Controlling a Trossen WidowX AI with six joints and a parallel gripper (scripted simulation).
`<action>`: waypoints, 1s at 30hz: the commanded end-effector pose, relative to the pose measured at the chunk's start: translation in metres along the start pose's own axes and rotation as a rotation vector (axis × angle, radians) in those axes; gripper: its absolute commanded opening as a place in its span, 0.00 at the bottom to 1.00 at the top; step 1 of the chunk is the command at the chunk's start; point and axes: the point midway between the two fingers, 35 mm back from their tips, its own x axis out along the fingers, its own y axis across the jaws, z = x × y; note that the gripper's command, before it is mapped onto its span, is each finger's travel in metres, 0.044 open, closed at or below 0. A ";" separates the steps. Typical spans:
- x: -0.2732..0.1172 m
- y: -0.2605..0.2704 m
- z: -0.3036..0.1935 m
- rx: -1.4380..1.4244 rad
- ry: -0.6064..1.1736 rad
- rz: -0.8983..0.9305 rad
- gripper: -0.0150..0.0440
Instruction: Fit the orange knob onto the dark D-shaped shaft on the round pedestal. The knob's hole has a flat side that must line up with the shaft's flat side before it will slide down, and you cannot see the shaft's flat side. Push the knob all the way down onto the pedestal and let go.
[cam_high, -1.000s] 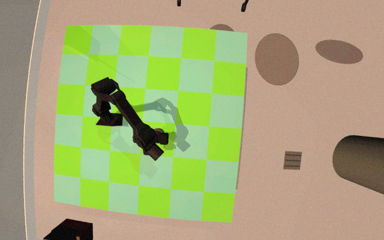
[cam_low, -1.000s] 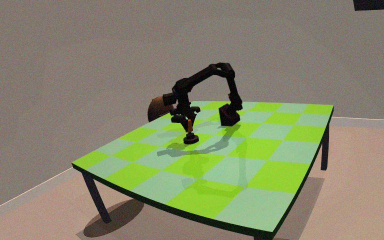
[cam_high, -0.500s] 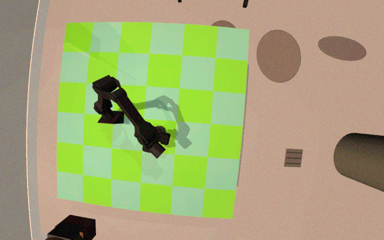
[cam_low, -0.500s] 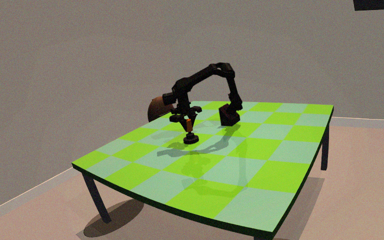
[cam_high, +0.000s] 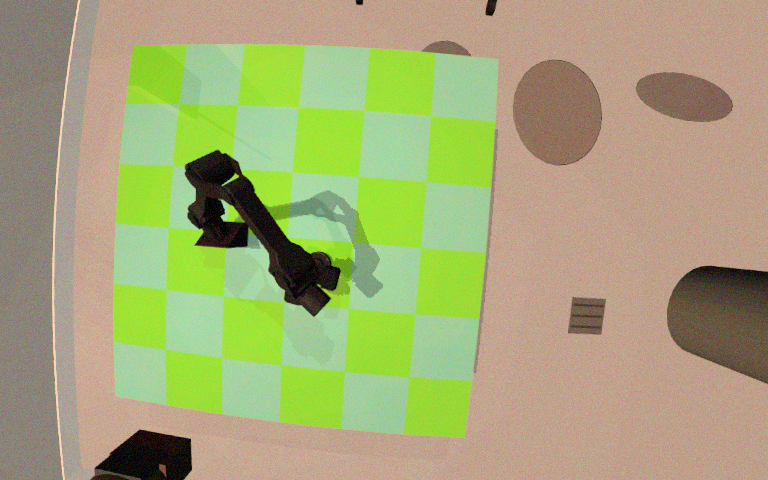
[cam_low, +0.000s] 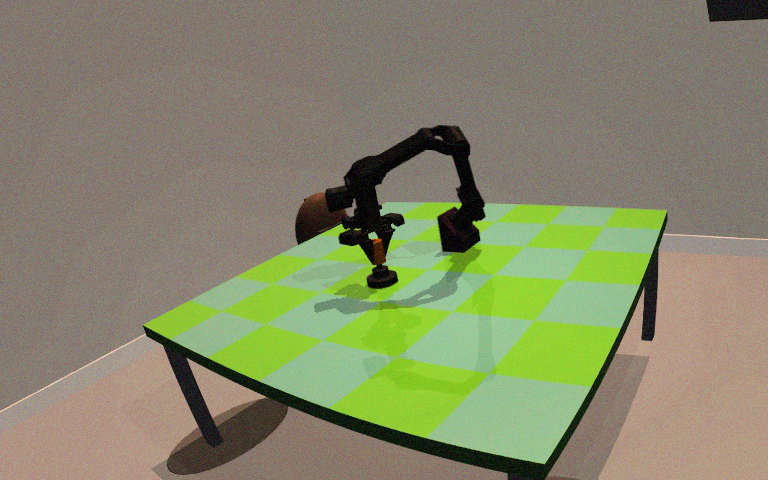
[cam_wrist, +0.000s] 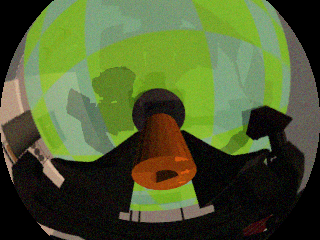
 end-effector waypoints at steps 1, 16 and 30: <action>-0.003 0.002 -0.001 0.002 0.003 0.006 0.25; -0.003 0.001 0.000 0.211 0.004 0.006 0.25; -0.003 0.002 -0.001 0.211 0.004 0.006 0.25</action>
